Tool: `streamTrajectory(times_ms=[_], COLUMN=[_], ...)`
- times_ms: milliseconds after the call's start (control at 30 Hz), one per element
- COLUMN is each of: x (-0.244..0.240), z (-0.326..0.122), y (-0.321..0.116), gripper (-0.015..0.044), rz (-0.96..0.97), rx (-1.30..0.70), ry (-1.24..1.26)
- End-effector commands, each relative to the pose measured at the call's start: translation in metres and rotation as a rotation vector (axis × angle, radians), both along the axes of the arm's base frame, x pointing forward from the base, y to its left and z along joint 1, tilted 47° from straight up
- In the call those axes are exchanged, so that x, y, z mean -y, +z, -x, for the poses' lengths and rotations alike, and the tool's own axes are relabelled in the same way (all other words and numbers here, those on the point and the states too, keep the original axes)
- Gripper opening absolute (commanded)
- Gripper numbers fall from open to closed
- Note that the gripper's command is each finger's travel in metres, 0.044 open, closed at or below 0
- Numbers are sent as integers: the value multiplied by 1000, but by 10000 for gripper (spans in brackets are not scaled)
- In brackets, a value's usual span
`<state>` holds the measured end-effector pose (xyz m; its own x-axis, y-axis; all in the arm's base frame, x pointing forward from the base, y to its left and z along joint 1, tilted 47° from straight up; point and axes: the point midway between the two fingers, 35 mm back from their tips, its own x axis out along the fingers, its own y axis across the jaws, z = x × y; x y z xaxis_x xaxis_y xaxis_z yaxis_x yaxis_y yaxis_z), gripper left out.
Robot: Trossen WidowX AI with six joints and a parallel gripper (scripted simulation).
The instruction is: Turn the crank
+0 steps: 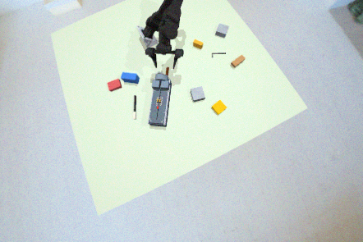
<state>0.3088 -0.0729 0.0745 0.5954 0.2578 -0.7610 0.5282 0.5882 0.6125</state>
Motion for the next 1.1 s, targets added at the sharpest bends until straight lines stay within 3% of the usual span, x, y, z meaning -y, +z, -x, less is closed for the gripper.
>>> streamTrajectory(times_ms=[0, 1067], x=[-14, -56], z=[1, 2], y=[-11, -50], gripper=[440, 440], rz=[1, -2], rx=[6, 6], ry=[-6, -6])
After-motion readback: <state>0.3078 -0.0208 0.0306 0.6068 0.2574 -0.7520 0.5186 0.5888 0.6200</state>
